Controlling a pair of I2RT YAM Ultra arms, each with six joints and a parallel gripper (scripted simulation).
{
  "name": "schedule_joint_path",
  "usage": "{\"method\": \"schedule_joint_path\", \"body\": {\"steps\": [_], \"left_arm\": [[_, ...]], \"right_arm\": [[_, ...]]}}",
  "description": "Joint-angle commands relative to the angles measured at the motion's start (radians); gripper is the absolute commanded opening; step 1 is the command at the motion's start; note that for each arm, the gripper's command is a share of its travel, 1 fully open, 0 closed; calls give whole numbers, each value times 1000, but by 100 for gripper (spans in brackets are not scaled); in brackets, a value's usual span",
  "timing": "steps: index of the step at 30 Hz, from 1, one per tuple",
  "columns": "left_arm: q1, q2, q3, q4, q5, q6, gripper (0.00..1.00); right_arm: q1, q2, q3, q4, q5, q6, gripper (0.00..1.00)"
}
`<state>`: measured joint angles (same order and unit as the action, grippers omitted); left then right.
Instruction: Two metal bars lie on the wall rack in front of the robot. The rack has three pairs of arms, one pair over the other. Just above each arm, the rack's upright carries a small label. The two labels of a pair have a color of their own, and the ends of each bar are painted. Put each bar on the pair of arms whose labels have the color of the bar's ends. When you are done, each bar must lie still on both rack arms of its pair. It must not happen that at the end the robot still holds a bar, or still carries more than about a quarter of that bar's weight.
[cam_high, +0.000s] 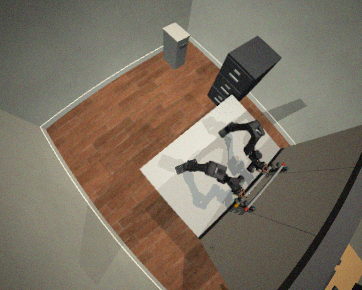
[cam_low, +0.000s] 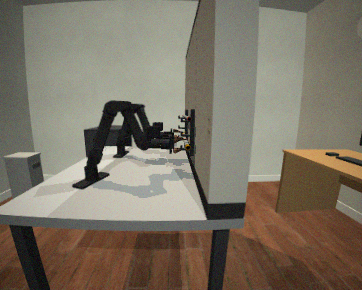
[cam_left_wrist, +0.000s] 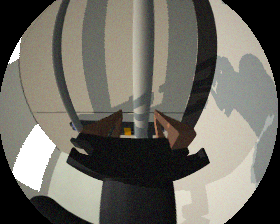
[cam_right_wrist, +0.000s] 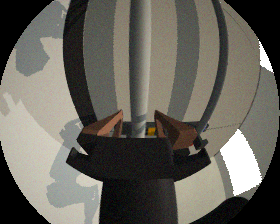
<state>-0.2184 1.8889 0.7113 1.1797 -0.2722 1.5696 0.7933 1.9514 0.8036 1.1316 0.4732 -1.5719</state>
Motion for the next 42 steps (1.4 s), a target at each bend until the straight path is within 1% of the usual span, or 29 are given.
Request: {"method": "schedule_joint_path", "body": {"steps": [1,9,42], "left_arm": [[8,2,-13,14,4,2,57],[8,2,-13,14,4,2,69],[-24,-90,-155,64,-28,2,69]], "right_arm": [[-3,-1,-10,27,-7,1,57],[-3,-1,-10,27,-7,1,69],[48,-83,-143,78,44,1,69]]}}
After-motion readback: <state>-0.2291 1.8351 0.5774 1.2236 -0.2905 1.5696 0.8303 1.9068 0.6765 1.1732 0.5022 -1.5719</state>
